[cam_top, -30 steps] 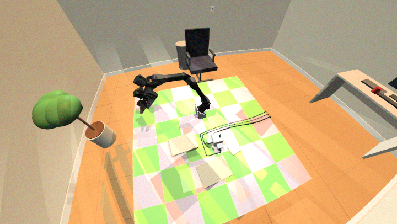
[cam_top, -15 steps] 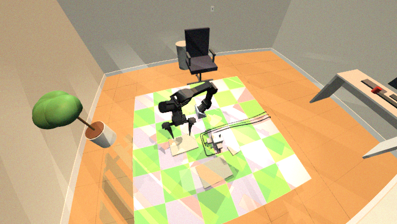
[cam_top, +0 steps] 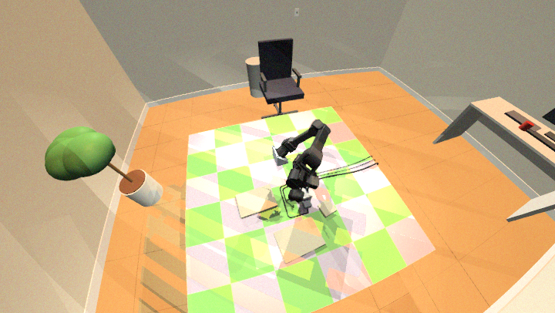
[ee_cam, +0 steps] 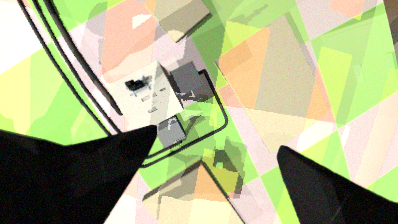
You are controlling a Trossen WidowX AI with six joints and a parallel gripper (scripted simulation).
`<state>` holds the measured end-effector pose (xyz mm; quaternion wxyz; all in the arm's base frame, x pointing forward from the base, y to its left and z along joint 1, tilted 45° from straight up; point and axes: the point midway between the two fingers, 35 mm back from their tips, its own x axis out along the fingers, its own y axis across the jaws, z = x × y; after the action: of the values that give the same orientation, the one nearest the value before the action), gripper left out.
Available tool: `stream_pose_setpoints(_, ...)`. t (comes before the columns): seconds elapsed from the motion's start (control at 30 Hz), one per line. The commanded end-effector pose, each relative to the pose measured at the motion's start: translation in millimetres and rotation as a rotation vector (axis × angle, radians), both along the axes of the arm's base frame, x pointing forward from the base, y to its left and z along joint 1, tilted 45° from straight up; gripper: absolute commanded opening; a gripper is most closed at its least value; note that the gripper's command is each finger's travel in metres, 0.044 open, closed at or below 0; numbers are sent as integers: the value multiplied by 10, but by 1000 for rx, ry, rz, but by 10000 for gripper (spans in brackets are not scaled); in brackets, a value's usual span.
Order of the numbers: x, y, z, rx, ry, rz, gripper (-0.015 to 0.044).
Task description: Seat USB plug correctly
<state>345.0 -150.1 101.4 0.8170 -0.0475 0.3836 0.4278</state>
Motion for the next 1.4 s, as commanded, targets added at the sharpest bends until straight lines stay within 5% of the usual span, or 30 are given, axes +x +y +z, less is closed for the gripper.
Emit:
stream_pose_setpoints(0.0, -203, 674, 168, -82, -89, 362, 440)
stream_pose_setpoints(0.1, -341, 940, 219, -107, -139, 537, 440)
stream_pose_setpoints(1.37, -334, 1110, 22, -107, -141, 539, 440)
